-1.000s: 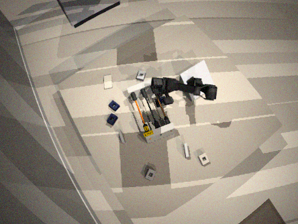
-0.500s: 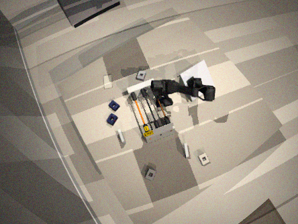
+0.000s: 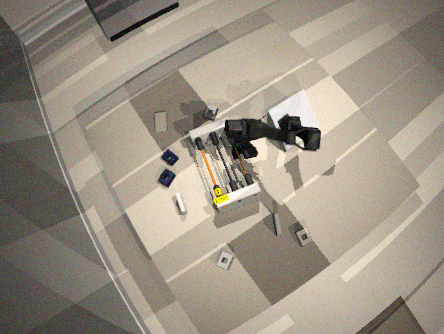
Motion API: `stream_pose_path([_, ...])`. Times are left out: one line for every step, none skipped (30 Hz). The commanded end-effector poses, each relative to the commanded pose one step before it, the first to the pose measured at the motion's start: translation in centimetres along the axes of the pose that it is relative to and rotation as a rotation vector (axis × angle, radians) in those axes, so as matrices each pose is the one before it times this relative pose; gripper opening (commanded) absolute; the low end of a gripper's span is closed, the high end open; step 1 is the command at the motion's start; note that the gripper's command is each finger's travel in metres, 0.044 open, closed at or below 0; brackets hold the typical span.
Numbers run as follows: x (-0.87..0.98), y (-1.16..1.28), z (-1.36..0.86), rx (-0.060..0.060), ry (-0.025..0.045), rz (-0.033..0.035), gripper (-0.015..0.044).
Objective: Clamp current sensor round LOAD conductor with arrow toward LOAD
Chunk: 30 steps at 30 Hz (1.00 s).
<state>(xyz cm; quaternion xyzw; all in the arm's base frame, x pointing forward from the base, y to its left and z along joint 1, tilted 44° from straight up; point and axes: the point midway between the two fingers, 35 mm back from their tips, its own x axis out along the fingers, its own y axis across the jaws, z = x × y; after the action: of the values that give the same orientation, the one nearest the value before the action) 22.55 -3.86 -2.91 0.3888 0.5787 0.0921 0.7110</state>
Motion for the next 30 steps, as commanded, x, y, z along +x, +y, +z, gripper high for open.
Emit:
stream_pose_path([-0.044, 0.019, 0.035, -0.0022, -0.00064, -0.00049, 0.021])
stream_pose_path([0.0, 0.0, 0.0, 0.0, 0.0, 0.0, 0.0203])
stream_pose_path([0.0, 0.0, 0.0, 0.0, 0.0, 0.0, 0.0197])
stream_pose_path([0.0, 0.0, 0.0, 0.0, 0.0, 0.0, 0.019])
stream_pose_path([0.0, 0.0, 0.0, 0.0, 0.0, 0.0, 0.0183])
stream_pose_path([0.0, 0.0, 0.0, 0.0, 0.0, 0.0, 0.0177])
stream_pose_path([0.0, 0.0, 0.0, 0.0, 0.0, 0.0, 0.017])
stream_pose_path([0.0, 0.0, 0.0, 0.0, 0.0, 0.0, 0.0163])
stream_pose_path([0.0, 0.0, 0.0, 0.0, 0.0, 0.0, 0.0157])
stream_pose_path([0.0, 0.0, 0.0, 0.0, 0.0, 0.0, 0.015])
stream_pose_path([-0.044, -0.004, 0.008, 0.0019, 0.00023, 0.00103, 0.0124])
stream_pose_path([-0.096, -0.008, 0.018, 0.0041, 0.0005, 0.00226, 0.0097])
stream_pose_path([-0.059, -0.005, 0.011, 0.0025, 0.00029, 0.00139, 0.0071])
stream_pose_path([0.0, 0.0, 0.0, 0.0, 0.0, 0.0, 0.0045])
stream_pose_path([0.0, 0.0, 0.0, 0.0, 0.0, 0.0, 0.0019])
stream_pose_path([0.0, 0.0, 0.0, 0.0, 0.0, 0.0, 0.0])
stream_pose_path([0.0, 0.0, 0.0, 0.0, 0.0, 0.0, 0.0])
stream_pose_path([0.0, 0.0, 0.0, 0.0, 0.0, 0.0, 0.0])
stream_pose_path([0.0, 0.0, 0.0, 0.0, 0.0, 0.0, 0.0])
stream_pose_path([0.0, 0.0, 0.0, 0.0, 0.0, 0.0, 0.0])
stream_pose_path([0.0, 0.0, 0.0, 0.0, 0.0, 0.0, 0.0])
stream_pose_path([0.0, 0.0, 0.0, 0.0, 0.0, 0.0, 0.0])
stream_pose_path([-0.035, -0.011, -0.088, 0.0001, 0.00003, -0.00013, 0.0])
stream_pose_path([-0.063, -0.02, -0.161, 0.0001, 0.00006, -0.00023, 0.0])
stream_pose_path([-0.09, -0.028, -0.238, 0.0001, 0.0001, -0.00032, 0.0])
stream_pose_path([-0.118, -0.036, -0.323, 0.0002, 0.00014, -0.00039, 0.0])
stream_pose_path([-0.128, -0.037, -0.369, 0.0002, 0.00017, -0.00039, 0.0])
stream_pose_path([-0.138, -0.038, -0.42, 0.0002, 0.0002, -0.00036, 0.0])
stream_pose_path([-0.145, -0.038, -0.47, 0.0002, 0.00024, -0.00031, 0.0])
stream_pose_path([-0.144, -0.035, -0.506, 0.0002, 0.00027, -0.00022, 0.0])
